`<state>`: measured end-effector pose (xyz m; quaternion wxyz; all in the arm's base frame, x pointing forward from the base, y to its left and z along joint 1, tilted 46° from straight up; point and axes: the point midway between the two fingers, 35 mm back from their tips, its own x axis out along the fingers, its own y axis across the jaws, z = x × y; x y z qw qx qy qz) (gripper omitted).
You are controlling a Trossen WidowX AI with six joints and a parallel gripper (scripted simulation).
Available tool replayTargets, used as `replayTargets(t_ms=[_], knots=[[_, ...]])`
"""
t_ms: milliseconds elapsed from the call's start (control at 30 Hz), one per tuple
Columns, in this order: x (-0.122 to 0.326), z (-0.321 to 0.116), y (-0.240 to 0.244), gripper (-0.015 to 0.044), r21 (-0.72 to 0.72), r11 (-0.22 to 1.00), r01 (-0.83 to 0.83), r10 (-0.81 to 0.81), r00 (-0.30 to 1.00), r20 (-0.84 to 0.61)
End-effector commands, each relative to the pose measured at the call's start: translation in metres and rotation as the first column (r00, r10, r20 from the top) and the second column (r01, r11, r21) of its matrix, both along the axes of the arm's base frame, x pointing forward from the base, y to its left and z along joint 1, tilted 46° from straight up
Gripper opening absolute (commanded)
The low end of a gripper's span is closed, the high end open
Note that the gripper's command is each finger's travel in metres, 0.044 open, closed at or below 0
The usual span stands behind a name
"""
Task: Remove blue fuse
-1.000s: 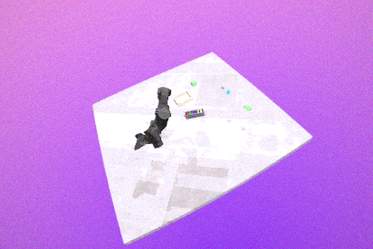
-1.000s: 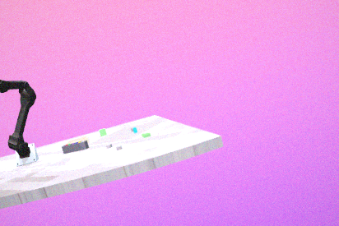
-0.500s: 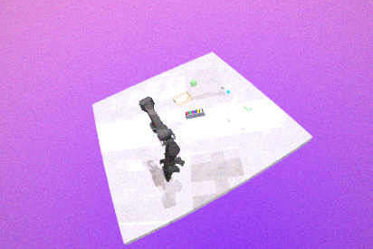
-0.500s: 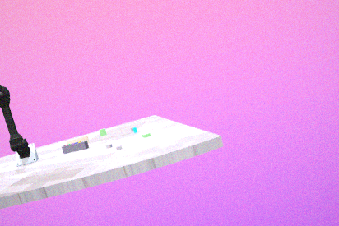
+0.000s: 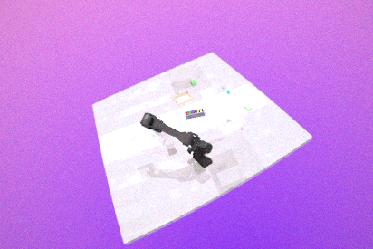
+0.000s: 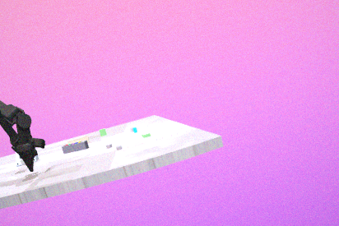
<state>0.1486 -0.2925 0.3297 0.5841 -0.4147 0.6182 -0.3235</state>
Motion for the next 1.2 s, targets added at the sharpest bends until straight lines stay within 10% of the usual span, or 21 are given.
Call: replayTargets(t_ms=[0, 467, 833, 1167], knots=[[0.050, -0.041, 0.019, 0.0074, 0.117, 0.989, -0.086, 0.090, 0.995, -0.030], [0.176, -0.174, 0.178, 0.0074, 0.404, 0.850, -0.338, 0.475, 0.824, -0.310], [0.161, -0.254, 0.317, 0.0074, 0.443, 0.779, -0.444, 0.624, 0.480, -0.616], [0.158, -0.259, 0.323, 0.0074, 0.445, 0.773, -0.452, 0.628, 0.451, -0.634]])
